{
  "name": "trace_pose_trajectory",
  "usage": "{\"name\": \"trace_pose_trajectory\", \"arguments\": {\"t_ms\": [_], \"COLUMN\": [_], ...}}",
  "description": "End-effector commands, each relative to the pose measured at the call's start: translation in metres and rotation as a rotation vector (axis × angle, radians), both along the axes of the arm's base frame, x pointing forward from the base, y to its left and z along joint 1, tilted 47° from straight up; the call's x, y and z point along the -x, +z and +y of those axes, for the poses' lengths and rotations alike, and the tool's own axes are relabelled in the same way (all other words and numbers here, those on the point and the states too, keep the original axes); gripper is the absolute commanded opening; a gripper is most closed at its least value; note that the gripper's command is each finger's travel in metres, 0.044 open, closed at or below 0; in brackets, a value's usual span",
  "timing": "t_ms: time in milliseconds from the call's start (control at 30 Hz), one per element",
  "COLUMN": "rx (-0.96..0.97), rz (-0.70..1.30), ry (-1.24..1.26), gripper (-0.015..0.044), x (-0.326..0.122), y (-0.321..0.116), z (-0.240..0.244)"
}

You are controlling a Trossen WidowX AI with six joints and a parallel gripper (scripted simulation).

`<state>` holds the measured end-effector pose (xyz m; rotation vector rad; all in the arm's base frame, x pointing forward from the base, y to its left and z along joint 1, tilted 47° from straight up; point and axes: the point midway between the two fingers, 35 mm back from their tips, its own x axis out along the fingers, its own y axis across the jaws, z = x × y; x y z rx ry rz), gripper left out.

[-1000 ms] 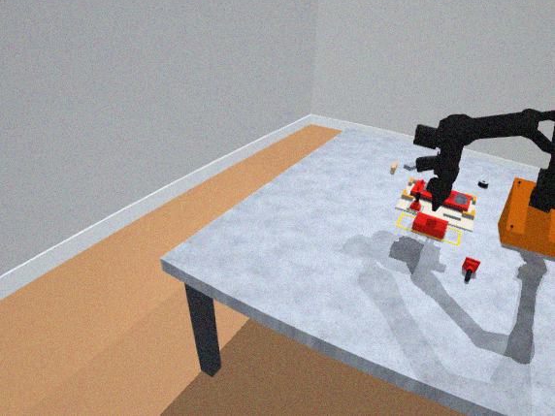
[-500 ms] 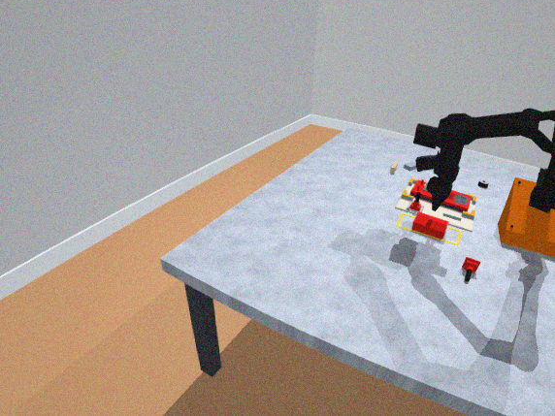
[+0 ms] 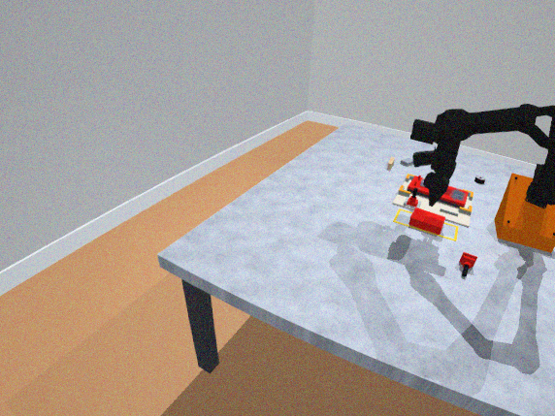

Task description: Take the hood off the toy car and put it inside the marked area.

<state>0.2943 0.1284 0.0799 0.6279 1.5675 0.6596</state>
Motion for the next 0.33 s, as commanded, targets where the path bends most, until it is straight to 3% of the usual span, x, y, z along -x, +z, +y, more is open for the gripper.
{"name": "trace_pose_trajectory", "arguments": {"t_ms": [0,300], "rx": [-0.003,-0.003], "rz": [-0.004,-0.004], "ry": [0.004,0.004], "gripper": [0.0440,0.0440], "x": [-0.0001,-0.0001], "y": [0.0006,0.0006], "z": [0.0000,0.0000]}}
